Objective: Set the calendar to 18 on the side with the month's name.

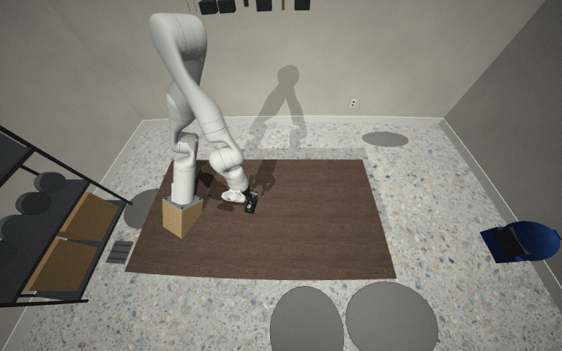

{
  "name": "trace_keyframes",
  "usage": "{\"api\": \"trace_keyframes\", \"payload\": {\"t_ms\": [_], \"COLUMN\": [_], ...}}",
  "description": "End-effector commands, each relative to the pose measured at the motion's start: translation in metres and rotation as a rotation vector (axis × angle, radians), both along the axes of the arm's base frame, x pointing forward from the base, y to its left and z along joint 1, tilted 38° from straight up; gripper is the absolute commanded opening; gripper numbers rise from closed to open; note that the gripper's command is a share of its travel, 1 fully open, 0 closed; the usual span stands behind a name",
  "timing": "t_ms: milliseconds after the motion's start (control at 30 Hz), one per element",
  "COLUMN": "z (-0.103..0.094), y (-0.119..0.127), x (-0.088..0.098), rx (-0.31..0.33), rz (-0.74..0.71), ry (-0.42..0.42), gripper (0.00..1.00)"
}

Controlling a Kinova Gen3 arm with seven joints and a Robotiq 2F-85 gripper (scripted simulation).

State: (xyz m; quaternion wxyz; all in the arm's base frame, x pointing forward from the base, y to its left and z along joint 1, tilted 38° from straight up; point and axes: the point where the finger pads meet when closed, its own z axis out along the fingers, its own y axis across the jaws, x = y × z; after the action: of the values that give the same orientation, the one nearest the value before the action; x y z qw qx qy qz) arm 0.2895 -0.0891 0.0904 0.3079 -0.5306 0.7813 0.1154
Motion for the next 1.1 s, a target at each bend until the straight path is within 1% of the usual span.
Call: {"api": "trace_keyframes", "payload": {"t_ms": [0, 433, 933, 1067], "z": [-0.001, -0.009, -0.027, -0.03], "y": [0.0, 0.006, 0.018, 0.019], "x": [0.0, 0.004, 0.012, 0.013], "rx": [0.0, 0.0, 0.0, 0.0], "rz": [0.0, 0.0, 0.0, 0.0], "ry": [0.0, 0.0, 0.0, 0.0], "gripper": [0.48, 0.48, 0.48, 0.48]}}
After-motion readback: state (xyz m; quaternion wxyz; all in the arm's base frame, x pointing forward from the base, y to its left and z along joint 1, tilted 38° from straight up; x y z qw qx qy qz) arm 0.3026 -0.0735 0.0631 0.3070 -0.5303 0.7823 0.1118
